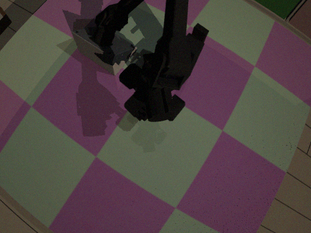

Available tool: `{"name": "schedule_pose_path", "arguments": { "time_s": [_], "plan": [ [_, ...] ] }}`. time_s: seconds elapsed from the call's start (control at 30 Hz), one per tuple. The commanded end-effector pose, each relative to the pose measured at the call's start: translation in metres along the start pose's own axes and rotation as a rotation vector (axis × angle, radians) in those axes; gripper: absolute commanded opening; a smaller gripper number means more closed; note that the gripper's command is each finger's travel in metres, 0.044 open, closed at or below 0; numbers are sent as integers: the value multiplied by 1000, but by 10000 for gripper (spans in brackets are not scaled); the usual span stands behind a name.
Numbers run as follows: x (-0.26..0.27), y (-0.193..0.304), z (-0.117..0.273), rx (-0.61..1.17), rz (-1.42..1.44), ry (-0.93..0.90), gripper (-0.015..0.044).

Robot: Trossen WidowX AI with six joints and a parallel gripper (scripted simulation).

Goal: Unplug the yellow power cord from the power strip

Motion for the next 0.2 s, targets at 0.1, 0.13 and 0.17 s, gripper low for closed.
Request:
{"name": "schedule_pose_path", "arguments": {
  "time_s": [0.1, 0.13, 0.17],
  "plan": [
    [0, 0, 0, -3, 2, 4, 440],
    [0, 0, 0, -3, 2, 4, 440],
    [0, 0, 0, -3, 2, 4, 440]
  ]
}}
Point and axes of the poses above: the point midway between the two fingers, 35 mm back from their tips, its own z axis back along the fingers, its own x axis across the jaws, y = z × x, the point moved 7 cm from there along z, back along the fingers, and after that the axes turned 5 degrees about z, right-handed, at the moved point
